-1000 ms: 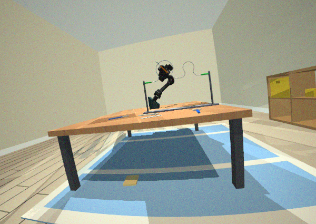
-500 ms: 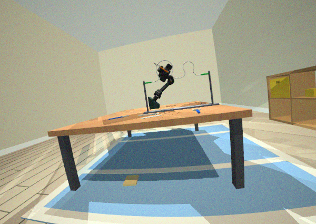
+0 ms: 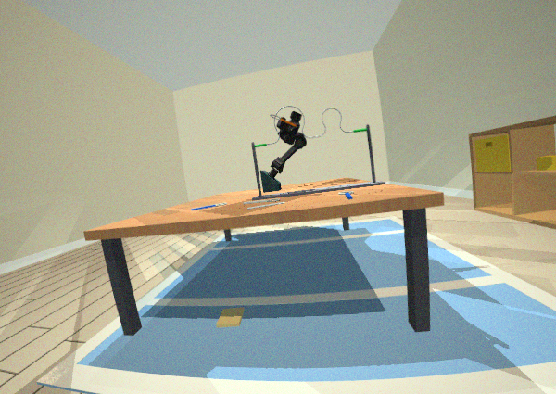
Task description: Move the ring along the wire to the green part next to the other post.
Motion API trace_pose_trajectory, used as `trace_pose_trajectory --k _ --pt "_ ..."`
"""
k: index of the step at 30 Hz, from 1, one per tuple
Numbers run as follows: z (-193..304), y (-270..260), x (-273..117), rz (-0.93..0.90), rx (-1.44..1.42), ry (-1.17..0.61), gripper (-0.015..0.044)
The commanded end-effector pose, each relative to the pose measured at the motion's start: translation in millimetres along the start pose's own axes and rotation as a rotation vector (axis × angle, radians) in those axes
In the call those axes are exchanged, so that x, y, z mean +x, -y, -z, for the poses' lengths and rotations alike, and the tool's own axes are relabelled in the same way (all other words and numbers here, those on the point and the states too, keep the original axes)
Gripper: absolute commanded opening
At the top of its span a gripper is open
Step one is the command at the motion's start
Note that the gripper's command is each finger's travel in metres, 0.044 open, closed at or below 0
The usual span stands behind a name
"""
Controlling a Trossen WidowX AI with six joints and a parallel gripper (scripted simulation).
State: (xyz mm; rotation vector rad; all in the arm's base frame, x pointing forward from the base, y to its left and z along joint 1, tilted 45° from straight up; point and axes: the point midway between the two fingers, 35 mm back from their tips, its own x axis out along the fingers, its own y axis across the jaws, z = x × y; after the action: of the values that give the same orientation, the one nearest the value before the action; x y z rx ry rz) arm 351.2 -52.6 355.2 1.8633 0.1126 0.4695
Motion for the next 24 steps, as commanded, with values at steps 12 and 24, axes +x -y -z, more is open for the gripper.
trace_pose_trajectory --k 12,24 --pt "-1.4 -6.7 0.3 -0.095 0.174 0.026 -0.0150" --pt "-2.6 -12.3 0.3 -0.167 0.307 0.043 -0.0150"
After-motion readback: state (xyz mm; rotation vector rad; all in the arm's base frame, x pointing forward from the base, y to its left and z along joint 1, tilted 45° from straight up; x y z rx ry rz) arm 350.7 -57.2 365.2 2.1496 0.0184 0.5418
